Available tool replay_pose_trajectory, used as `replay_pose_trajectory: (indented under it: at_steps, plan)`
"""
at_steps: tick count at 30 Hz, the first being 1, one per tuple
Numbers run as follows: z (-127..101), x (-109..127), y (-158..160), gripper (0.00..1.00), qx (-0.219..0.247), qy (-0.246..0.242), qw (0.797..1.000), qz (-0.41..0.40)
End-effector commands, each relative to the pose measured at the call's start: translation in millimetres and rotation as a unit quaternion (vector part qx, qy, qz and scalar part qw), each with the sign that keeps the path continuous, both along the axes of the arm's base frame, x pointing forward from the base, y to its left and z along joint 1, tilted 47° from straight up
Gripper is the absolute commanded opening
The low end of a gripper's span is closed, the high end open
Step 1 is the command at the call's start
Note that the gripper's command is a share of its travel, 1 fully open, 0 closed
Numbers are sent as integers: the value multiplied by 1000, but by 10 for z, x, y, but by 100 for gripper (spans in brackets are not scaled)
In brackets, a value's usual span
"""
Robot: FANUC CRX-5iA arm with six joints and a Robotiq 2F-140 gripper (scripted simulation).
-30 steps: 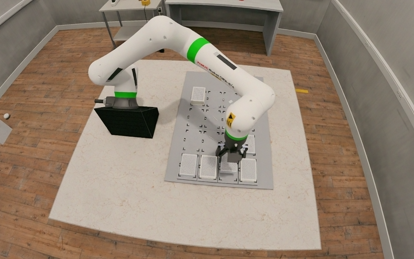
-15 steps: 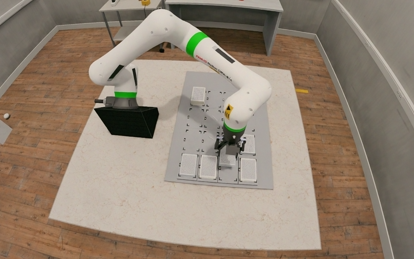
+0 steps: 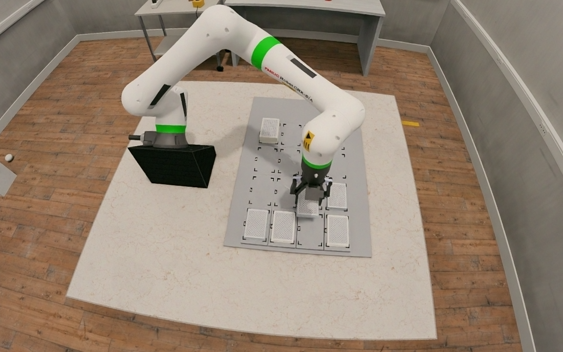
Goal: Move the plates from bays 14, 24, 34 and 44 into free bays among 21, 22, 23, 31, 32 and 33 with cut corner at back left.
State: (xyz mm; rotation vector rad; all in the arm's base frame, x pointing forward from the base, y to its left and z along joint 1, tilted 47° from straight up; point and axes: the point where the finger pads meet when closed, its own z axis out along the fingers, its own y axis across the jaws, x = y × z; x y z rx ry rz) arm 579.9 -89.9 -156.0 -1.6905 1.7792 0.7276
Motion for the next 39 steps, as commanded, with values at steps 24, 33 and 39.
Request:
replay_pose_trajectory:
  at_steps: [24,33,39]
  plan:
    - [441,-105,404,10,-1,-1,1000,-1]
    - [592,-143,550,10,-1,-1,1000,-1]
    - [686,-167,641,10,-1,-1,1000,-1]
